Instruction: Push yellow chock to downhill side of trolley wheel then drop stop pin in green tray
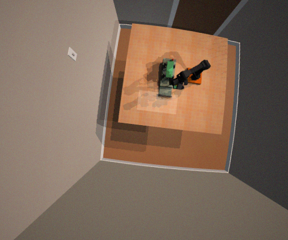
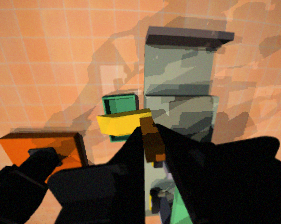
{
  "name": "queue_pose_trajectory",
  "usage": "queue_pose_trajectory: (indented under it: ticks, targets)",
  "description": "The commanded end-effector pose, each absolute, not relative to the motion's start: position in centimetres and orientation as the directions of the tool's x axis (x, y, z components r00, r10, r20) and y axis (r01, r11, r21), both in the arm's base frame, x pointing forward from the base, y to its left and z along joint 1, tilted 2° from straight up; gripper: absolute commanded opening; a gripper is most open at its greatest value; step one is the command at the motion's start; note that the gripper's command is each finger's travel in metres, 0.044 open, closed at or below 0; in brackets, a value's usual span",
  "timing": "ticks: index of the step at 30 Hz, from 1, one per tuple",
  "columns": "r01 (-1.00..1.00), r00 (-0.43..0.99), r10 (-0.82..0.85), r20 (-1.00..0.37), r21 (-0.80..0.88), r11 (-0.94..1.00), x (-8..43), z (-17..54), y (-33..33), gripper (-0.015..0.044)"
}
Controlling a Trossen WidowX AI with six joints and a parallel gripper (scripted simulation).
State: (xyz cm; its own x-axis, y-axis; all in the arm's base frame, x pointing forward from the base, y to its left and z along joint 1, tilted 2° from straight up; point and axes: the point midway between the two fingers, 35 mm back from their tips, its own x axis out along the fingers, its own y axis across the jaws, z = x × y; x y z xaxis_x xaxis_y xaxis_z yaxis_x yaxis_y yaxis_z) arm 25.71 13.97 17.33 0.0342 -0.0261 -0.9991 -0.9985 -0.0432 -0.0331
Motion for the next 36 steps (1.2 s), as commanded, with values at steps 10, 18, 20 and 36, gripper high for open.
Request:
queue_pose_trajectory:
  ticks: [10,18,20,36]
  targets:
    - [-0.887,0.026,-0.06,-0.998,0.005,-0.462,25.91,17.34,14.28,0.0]
    - [-0.719,0.025,-0.082,-0.996,0.039,-0.694,25.93,17.33,14.39,0.0]
    - [-0.668,0.026,-0.087,-0.996,0.048,-0.743,25.93,17.33,14.42,0.0]
    - [-0.156,0.031,-0.129,-0.991,0.122,-0.98,25.93,17.31,14.63,0.0]
